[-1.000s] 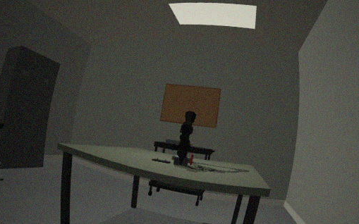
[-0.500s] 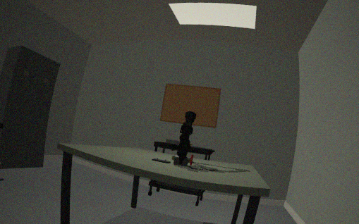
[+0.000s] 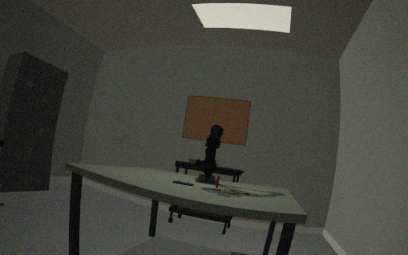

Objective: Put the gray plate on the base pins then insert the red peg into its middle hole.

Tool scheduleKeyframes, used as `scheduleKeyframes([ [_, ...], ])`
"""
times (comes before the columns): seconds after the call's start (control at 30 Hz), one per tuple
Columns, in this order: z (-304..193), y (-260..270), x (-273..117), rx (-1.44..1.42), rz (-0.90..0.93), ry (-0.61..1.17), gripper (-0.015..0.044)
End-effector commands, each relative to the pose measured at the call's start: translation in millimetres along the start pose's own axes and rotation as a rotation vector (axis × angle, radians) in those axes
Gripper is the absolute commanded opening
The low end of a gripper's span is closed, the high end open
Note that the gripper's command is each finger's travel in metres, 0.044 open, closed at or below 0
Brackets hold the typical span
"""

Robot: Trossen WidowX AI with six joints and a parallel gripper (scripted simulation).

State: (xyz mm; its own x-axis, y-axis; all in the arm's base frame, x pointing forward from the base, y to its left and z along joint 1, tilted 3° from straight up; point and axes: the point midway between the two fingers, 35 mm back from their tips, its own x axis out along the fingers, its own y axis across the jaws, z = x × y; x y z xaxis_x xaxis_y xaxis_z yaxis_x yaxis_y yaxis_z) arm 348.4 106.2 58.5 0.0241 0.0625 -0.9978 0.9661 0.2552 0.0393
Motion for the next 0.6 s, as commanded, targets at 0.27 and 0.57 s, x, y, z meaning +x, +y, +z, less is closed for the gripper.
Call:
scheduleKeyframes([
  [0.27, -2.4, 2.2, -40.4, 0.004, 0.007, -0.003, 0.0],
  [0.57, -4.3, -0.2, -69.2, 0.004, 0.007, -0.003, 0.0],
])
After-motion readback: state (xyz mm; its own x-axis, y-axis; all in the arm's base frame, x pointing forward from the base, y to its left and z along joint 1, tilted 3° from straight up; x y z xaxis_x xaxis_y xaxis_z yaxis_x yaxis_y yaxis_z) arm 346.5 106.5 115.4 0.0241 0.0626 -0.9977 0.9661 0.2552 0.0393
